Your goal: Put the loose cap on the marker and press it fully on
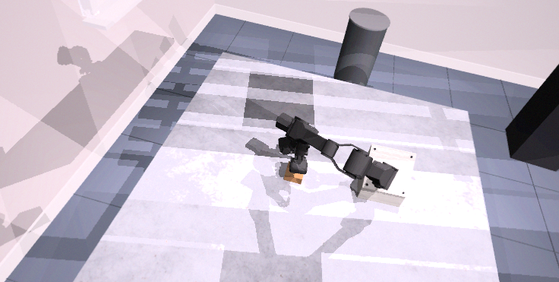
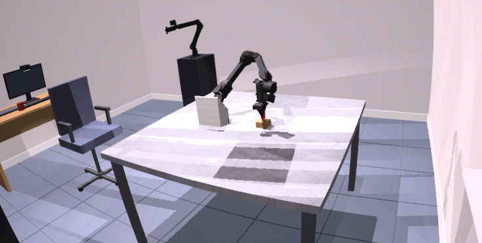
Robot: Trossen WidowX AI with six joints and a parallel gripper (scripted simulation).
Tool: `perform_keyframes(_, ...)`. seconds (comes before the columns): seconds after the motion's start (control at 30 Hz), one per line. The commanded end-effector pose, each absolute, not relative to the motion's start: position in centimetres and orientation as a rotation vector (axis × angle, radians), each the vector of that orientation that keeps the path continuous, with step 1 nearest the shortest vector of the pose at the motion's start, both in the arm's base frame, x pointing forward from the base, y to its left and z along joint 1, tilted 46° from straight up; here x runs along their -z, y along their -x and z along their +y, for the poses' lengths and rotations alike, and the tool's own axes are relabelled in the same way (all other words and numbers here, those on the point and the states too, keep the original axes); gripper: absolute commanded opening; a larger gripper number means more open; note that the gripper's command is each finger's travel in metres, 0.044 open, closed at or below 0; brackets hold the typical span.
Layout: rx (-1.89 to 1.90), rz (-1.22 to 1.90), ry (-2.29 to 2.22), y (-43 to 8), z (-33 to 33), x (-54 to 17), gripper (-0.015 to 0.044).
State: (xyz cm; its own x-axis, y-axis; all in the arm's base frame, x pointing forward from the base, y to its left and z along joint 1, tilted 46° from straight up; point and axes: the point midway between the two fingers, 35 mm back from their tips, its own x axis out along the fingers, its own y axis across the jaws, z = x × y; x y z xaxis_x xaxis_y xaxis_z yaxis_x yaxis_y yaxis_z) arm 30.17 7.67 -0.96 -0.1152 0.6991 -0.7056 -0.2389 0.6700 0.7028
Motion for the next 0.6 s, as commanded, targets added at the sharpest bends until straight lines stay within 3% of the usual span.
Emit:
perform_keyframes(0.0, -0.834, 1.484, -0.403, -30.18, 7.66, 0.95, 0.0052)
perform_keyframes(0.47, -0.834, 1.484, -0.403, -30.18, 7.66, 0.95, 0.042)
perform_keyframes(0.57, -0.832, 1.484, -0.401, -30.47, 6.79, 0.16, 0.044)
